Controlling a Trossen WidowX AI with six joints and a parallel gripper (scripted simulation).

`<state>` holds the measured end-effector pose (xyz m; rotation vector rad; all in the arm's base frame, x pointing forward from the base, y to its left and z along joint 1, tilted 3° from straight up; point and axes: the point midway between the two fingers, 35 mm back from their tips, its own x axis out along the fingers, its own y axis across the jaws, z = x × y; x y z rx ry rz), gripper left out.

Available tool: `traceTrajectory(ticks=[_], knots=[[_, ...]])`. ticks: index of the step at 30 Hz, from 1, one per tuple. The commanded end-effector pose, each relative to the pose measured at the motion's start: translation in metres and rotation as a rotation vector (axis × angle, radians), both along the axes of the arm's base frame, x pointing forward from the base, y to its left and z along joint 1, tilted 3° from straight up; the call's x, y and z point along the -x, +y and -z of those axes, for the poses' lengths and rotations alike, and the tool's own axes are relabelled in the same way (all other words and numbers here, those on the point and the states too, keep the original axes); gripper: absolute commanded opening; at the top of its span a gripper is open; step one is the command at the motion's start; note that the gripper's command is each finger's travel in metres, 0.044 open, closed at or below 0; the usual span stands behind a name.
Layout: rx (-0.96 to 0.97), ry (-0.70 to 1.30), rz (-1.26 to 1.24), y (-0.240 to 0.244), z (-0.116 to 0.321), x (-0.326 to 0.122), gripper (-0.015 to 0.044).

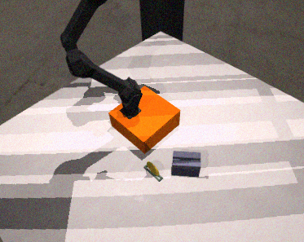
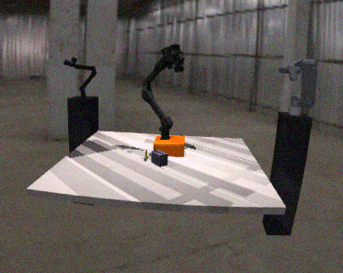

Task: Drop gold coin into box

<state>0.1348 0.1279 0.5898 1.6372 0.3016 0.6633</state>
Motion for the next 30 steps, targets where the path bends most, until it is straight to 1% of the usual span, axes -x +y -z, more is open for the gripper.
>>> traceTrajectory(ticks=[1, 5, 9, 13, 17, 21, 24, 27, 30], knots=[[0.283, -0.032, 0.112, 0.026, 0.037, -0.031, 0.0161], [0.601, -0.033, 0.216, 0.037, 0.084, -0.072, 0.0161], [0.908, 0.009, 0.278, 0.031, 0.136, -0.114, 0.0161], [1.194, 0.090, 0.289, 0.010, 0.191, -0.151, 0.0161], [1.443, 0.203, 0.242, -0.023, 0.248, -0.177, 0.0161], [1.645, 0.337, 0.138, -0.063, 0.305, -0.191, 0.0161], [1.758, 0.444, 0.026, -0.096, 0.346, -0.191, 0.0161], [1.832, 0.550, -0.110, -0.129, 0.385, -0.183, 0.0161], [1.864, 0.647, -0.265, -0.159, 0.422, -0.167, 0.0161]])
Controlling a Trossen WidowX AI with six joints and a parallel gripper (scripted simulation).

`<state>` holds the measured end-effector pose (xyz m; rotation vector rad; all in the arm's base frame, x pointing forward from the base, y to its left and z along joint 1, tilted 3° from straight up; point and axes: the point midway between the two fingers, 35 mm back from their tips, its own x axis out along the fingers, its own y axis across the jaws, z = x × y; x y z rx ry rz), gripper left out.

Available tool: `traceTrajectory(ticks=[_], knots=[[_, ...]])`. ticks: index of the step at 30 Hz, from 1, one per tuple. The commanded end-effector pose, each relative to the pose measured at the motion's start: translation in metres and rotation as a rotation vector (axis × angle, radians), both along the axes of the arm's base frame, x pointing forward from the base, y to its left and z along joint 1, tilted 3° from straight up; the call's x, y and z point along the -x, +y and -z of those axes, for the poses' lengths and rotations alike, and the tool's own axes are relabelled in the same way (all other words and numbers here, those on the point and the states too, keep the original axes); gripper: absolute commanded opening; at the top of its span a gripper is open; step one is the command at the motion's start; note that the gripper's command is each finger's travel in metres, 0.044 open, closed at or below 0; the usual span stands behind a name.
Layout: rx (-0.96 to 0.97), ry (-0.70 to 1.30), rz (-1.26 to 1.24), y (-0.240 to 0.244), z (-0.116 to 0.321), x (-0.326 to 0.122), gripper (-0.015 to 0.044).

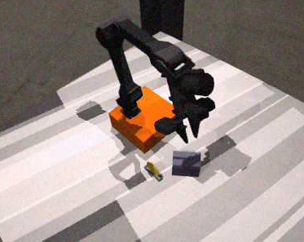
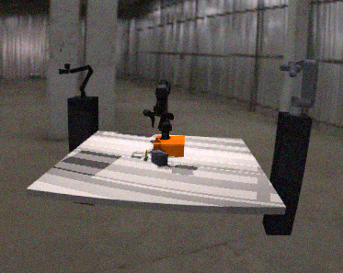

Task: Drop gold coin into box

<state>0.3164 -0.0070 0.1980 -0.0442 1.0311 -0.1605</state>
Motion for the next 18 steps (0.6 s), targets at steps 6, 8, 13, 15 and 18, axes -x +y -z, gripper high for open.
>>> traceTrajectory(ticks=[6, 8, 13, 15, 18], knots=[[-0.041, 0.426, -0.072, -0.075, 0.092, 0.061, 0.0161], [-0.071, 0.482, -0.085, -0.085, 0.103, 0.073, 0.0161], [-0.075, 0.489, -0.087, -0.086, 0.106, 0.075, 0.0161], [-0.075, 0.489, -0.087, -0.086, 0.122, 0.074, 0.0161], [-0.075, 0.489, -0.087, -0.086, 0.140, 0.075, 0.0161]])
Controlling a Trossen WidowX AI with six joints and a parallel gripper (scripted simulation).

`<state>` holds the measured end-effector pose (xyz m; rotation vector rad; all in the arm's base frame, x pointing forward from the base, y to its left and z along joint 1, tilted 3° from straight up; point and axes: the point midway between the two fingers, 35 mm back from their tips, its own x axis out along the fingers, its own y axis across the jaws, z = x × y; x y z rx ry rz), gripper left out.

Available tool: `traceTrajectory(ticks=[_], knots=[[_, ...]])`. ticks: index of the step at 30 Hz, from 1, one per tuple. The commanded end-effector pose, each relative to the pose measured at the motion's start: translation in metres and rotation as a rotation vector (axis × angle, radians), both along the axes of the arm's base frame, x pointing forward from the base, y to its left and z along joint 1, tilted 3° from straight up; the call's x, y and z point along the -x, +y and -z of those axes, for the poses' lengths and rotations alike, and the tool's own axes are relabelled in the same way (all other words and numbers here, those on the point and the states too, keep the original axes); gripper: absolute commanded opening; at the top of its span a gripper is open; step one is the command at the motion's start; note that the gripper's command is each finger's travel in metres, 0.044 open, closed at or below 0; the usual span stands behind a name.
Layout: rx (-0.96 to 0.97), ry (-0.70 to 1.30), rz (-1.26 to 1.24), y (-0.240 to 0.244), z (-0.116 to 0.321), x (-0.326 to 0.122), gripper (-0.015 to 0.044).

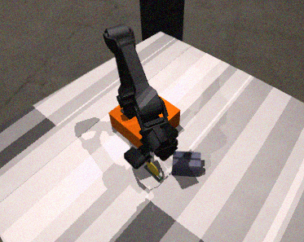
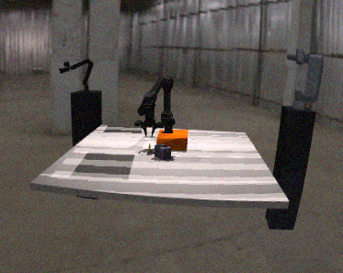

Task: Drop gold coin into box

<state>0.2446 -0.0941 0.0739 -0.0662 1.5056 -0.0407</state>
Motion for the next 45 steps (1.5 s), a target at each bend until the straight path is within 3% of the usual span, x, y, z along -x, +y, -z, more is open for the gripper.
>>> traceTrajectory(ticks=[1, 45], knots=[[-0.010, 0.014, -0.004, 0.001, 0.015, 0.004, 0.0161], [-0.010, 0.015, -0.004, -0.003, 0.089, 0.001, 0.0161]])
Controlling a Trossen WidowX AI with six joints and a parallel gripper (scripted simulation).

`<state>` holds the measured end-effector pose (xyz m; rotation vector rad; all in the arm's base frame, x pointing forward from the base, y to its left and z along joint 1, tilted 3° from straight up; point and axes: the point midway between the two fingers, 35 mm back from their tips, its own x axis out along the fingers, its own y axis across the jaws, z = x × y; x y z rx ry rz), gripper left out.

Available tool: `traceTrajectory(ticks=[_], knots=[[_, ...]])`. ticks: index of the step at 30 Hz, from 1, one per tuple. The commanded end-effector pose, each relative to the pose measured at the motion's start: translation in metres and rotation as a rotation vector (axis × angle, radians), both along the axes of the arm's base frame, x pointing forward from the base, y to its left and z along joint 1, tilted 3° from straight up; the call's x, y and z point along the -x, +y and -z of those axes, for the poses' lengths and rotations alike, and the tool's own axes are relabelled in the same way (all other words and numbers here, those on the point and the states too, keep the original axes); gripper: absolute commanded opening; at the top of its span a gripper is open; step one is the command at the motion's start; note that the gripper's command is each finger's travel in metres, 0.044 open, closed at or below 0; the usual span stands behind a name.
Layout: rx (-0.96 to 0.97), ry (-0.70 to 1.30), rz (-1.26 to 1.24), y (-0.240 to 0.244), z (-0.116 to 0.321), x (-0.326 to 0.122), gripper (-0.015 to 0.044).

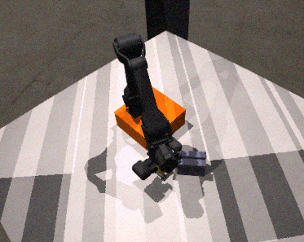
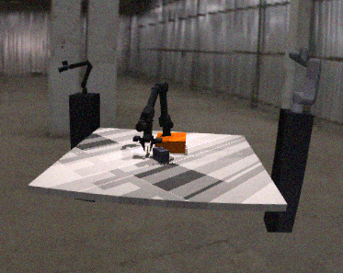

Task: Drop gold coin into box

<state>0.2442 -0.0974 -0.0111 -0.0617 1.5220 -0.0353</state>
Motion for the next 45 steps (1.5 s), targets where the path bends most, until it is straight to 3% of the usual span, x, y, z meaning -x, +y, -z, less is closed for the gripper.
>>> traceTrajectory(ticks=[1, 9, 15, 25, 45], knots=[[-0.003, -0.002, -0.004, 0.000, 0.006, 0.000, 0.0161], [-0.003, -0.001, -0.004, 0.000, 0.016, 0.001, 0.0161], [-0.003, -0.001, -0.004, 0.000, 0.016, 0.001, 0.0003], [-0.003, -0.001, -0.004, 0.000, 0.014, 0.001, 0.0000], [-0.003, -0.002, -0.004, 0.001, -0.033, -0.001, 0.0000]])
